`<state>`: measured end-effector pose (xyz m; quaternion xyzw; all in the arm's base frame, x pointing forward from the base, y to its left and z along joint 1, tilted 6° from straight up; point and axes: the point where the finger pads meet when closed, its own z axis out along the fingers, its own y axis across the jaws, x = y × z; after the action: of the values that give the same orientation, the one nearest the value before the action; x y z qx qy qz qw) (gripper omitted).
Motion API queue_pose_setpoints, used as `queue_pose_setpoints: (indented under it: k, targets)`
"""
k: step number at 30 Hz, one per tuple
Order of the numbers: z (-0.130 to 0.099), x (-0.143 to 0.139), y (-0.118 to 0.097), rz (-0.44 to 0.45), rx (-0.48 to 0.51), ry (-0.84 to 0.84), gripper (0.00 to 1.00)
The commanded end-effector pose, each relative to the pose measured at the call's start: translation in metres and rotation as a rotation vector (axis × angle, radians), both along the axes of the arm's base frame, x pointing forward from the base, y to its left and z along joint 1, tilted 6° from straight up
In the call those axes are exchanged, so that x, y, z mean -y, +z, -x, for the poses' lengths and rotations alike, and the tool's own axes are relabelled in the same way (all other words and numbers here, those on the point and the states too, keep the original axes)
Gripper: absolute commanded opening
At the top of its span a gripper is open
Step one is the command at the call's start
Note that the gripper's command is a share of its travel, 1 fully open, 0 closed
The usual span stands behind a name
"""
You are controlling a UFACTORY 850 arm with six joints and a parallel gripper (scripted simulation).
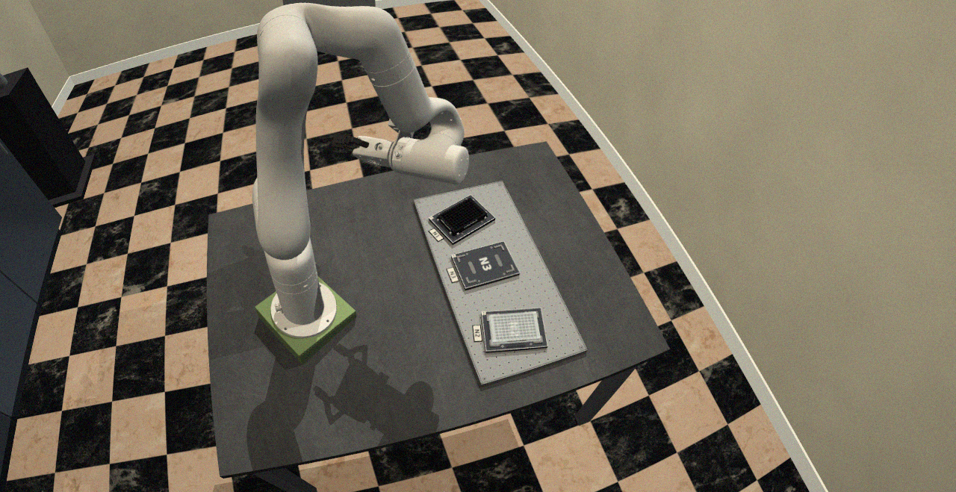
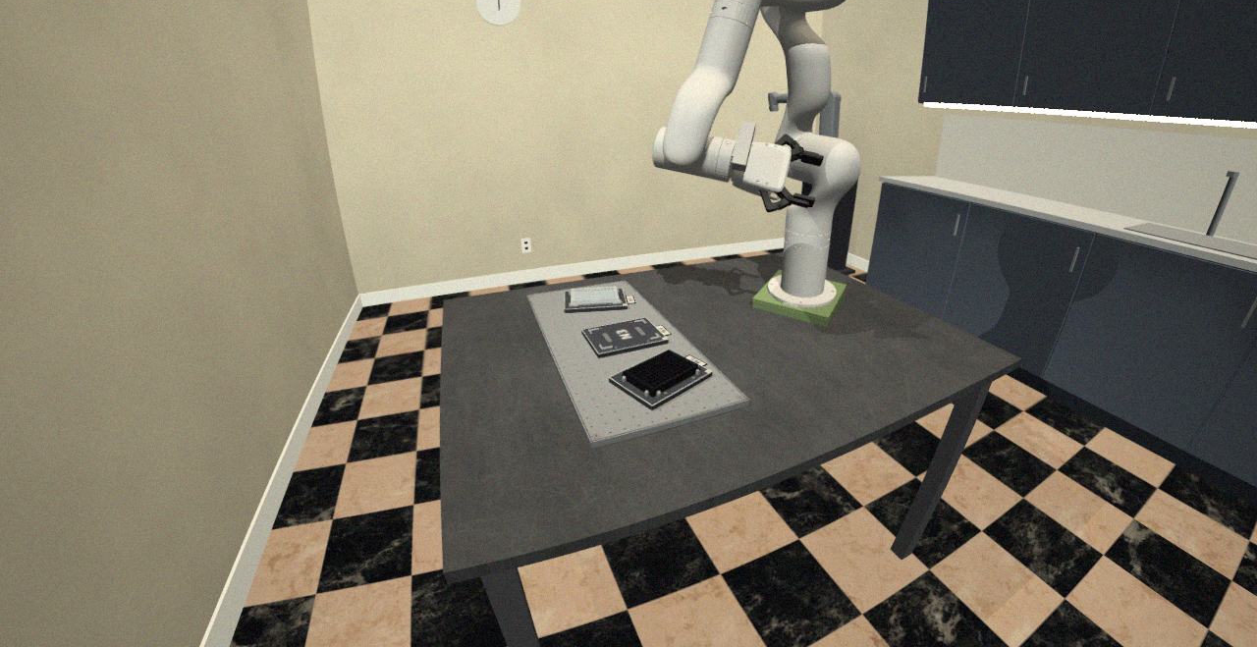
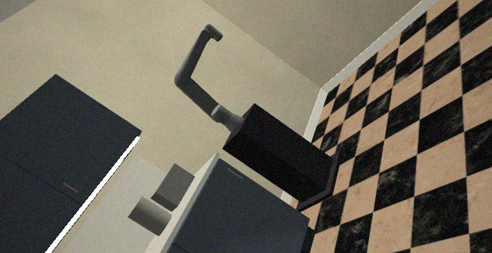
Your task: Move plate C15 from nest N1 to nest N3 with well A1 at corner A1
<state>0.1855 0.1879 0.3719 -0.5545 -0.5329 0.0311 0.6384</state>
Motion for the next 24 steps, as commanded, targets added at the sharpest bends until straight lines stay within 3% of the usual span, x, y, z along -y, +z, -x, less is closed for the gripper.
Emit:
queue_pose_setpoints:
  k: [1,17,21,24]
  targets:
    - [0.000,0.000,0.000,0.000,0.001,0.000,1.00]
    - [0.000,0.000,0.000,0.000,0.001,0.000,1.00]
    - [-0.010,0.008,-0.015,0.121,0.003,-0.055,1.00]
    - [-0.018,0.014,-0.026,0.153,0.002,-0.071,1.00]
